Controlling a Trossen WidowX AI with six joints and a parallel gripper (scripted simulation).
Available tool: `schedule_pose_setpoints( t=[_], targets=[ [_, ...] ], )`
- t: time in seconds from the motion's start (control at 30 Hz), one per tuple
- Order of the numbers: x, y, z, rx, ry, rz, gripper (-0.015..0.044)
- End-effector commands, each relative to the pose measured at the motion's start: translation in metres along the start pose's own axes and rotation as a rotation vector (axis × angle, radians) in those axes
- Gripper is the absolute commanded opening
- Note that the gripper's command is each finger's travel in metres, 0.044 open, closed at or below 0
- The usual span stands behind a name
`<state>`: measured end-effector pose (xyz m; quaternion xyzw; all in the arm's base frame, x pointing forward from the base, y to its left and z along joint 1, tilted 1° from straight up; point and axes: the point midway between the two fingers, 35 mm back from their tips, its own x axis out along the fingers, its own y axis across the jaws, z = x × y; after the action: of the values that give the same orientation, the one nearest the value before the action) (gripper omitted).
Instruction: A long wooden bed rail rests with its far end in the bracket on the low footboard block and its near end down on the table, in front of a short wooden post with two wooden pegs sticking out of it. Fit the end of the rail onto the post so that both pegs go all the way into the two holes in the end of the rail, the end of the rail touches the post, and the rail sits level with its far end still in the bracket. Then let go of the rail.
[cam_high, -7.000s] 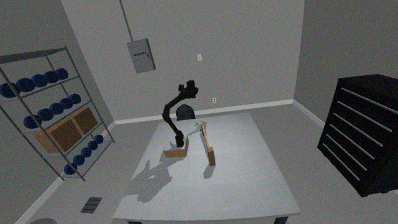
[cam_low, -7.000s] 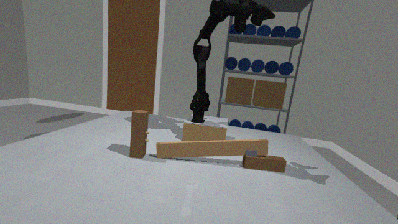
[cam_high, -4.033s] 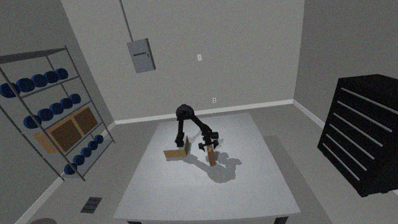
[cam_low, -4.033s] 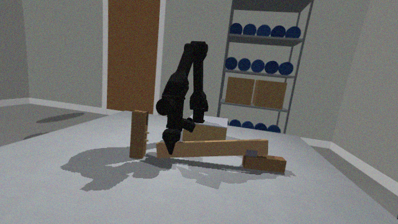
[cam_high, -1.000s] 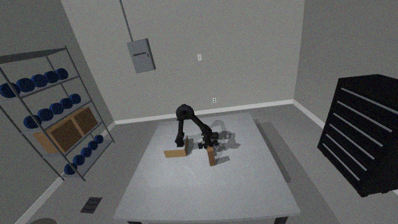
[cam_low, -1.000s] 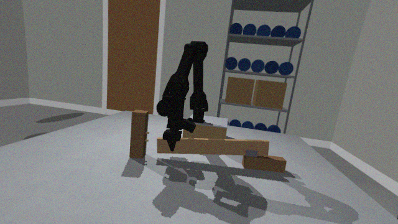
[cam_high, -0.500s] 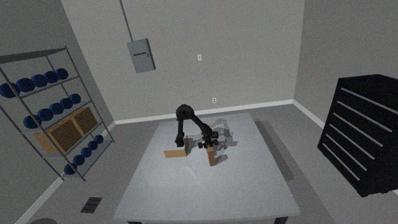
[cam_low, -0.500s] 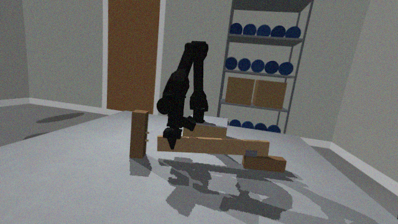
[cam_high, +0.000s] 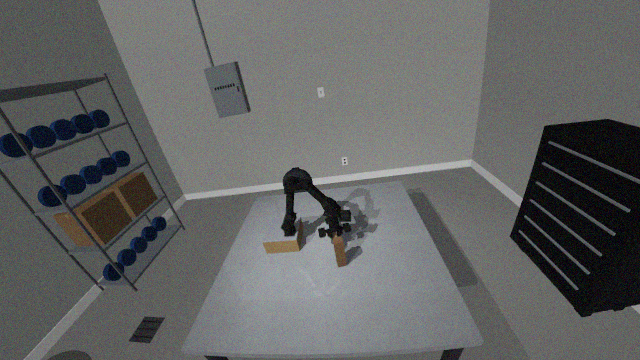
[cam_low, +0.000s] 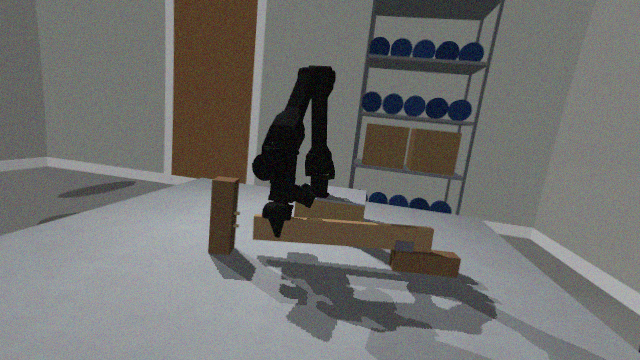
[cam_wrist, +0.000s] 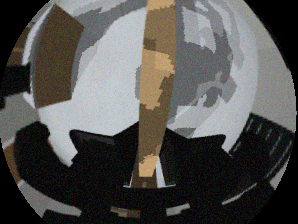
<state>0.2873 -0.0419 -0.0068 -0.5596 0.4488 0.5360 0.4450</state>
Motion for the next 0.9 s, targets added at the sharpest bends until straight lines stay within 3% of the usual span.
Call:
schedule_pose_setpoints(
  t=[0.0, 0.87],
  targets=[
    [-0.007, -0.003, 0.0, 0.002, 0.0, -0.015, 0.0],
    [-0.018, -0.003, 0.0, 0.002, 0.0, -0.015, 0.0]
  ],
)
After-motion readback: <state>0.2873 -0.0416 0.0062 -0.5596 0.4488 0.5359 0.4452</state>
